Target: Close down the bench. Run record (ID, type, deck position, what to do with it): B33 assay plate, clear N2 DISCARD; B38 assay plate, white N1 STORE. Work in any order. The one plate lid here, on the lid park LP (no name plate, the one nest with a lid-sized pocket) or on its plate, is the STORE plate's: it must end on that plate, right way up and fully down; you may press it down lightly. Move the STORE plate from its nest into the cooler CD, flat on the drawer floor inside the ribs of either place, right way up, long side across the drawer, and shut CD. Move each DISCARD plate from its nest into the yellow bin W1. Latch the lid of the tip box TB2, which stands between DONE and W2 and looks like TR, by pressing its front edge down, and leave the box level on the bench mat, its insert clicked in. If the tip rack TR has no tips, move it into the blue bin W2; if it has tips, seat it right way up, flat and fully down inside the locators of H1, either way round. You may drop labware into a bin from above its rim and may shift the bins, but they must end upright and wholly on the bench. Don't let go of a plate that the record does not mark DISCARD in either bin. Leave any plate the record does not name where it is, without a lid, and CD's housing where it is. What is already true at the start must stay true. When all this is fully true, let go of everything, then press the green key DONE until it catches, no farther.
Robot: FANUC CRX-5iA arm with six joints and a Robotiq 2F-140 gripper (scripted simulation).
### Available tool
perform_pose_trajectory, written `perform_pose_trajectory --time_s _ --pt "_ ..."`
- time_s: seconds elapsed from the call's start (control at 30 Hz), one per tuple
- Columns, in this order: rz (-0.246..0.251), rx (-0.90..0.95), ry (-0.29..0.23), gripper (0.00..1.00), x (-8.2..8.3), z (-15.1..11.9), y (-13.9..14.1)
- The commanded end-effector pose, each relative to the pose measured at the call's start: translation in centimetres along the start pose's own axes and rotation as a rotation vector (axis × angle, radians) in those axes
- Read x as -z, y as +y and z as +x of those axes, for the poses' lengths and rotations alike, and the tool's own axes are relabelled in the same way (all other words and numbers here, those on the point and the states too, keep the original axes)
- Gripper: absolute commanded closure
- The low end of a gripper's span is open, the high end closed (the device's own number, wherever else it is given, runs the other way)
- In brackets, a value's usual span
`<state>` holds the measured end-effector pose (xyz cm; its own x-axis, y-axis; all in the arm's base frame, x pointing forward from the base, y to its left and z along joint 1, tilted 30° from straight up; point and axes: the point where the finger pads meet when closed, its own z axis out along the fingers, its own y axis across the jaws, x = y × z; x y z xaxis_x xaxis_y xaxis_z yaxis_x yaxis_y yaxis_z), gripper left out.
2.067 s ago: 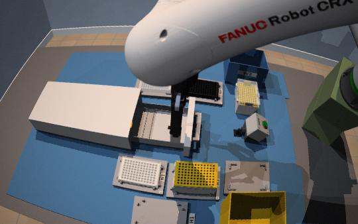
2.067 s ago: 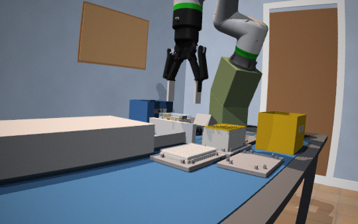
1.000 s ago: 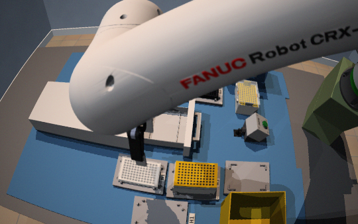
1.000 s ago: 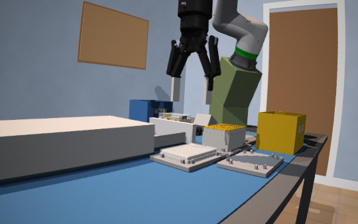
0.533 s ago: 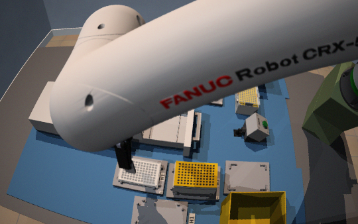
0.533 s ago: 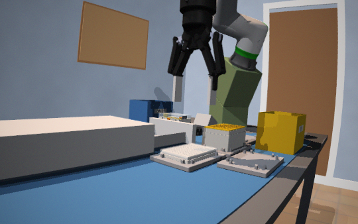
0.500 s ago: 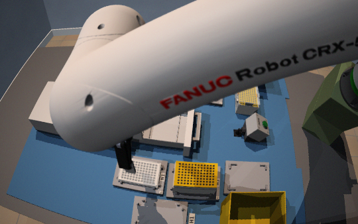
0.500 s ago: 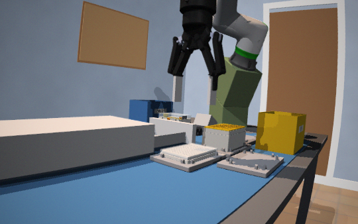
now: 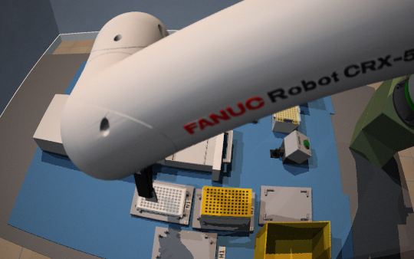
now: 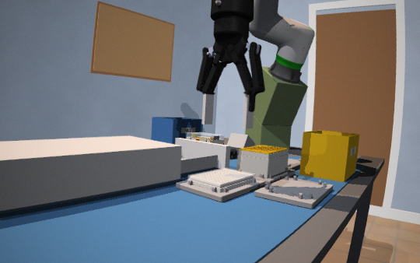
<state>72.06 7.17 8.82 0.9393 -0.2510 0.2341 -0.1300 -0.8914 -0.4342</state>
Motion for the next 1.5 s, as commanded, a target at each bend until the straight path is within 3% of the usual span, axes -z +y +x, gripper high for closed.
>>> perform_pose_trajectory --time_s 0.0,1.47 --pt "0.0 0.0 0.0 0.34 -0.4 0.0 0.0" --pt "0.0 0.0 0.0 0.34 -5.5 0.0 0.0"
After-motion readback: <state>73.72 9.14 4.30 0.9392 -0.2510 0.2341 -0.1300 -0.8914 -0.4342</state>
